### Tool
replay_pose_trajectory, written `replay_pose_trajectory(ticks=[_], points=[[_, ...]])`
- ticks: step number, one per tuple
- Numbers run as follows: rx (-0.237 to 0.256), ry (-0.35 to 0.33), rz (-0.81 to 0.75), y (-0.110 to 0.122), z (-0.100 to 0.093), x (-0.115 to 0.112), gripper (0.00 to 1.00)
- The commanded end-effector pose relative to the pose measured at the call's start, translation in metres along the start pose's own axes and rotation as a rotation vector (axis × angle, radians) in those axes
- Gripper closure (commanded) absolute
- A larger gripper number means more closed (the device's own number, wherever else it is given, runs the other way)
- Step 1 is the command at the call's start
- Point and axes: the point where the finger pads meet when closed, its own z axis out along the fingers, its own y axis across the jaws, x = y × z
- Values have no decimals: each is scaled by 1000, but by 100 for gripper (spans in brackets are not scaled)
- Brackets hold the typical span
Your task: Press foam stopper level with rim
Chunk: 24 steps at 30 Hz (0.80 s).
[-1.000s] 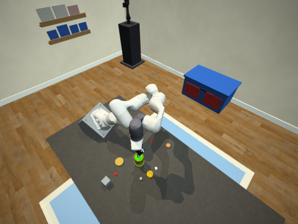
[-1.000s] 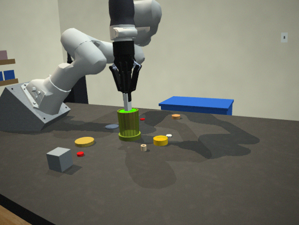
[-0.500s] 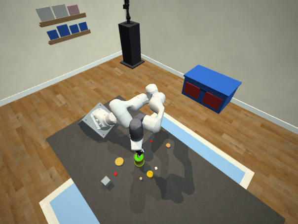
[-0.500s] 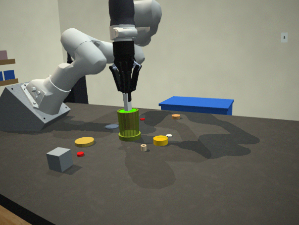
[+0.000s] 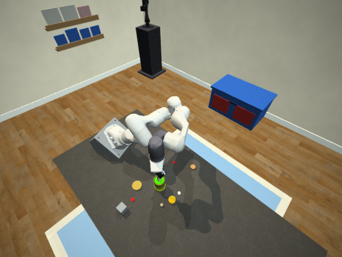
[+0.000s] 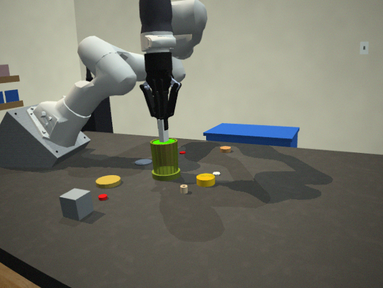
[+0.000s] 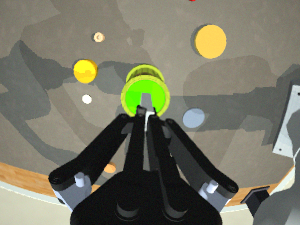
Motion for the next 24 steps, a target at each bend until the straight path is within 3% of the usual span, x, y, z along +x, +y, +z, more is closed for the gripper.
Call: replay_pose_trajectory(ticks=[1,10,24], points=[[-5,-5,9,2,3,-1,100],[-5,-5,9,2,-4,-1,100],[-5,-5,9,0,-42,1,100]])
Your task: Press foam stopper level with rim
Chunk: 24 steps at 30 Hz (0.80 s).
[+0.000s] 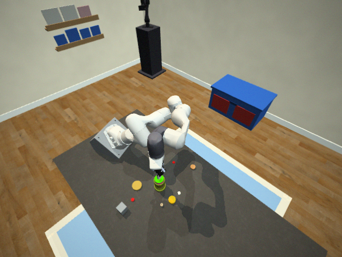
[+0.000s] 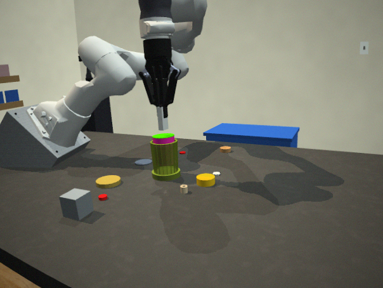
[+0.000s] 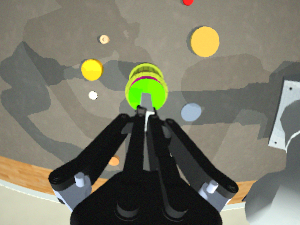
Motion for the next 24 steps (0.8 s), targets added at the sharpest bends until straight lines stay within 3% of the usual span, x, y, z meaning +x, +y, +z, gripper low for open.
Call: replay_pose_trajectory(ticks=[1,24], points=[[-9,-4,-5,3,-6,-1,100],[-9,-4,-5,3,-13,-1,100]])
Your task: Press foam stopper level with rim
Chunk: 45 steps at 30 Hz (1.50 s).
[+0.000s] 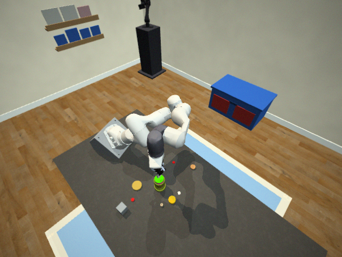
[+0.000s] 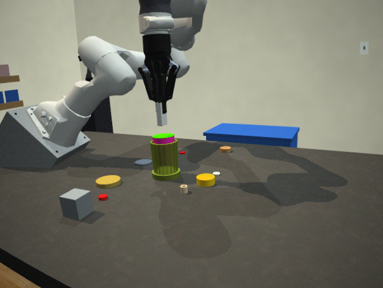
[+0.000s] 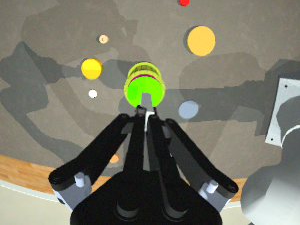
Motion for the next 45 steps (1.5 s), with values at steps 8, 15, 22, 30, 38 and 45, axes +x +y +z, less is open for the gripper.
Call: replay_pose_trajectory(ticks=[8,15,22,30,38,45], points=[[0,-2,-7,-1,-1,-1,100],[0,-2,-7,-1,1,-1,100],[0,-2,-7,-1,20,-1,100],[0,-2,-7,-1,27,-1,100],[0,-2,-7,-1,27,-1,100],[0,-2,-7,0,28,-1,100]])
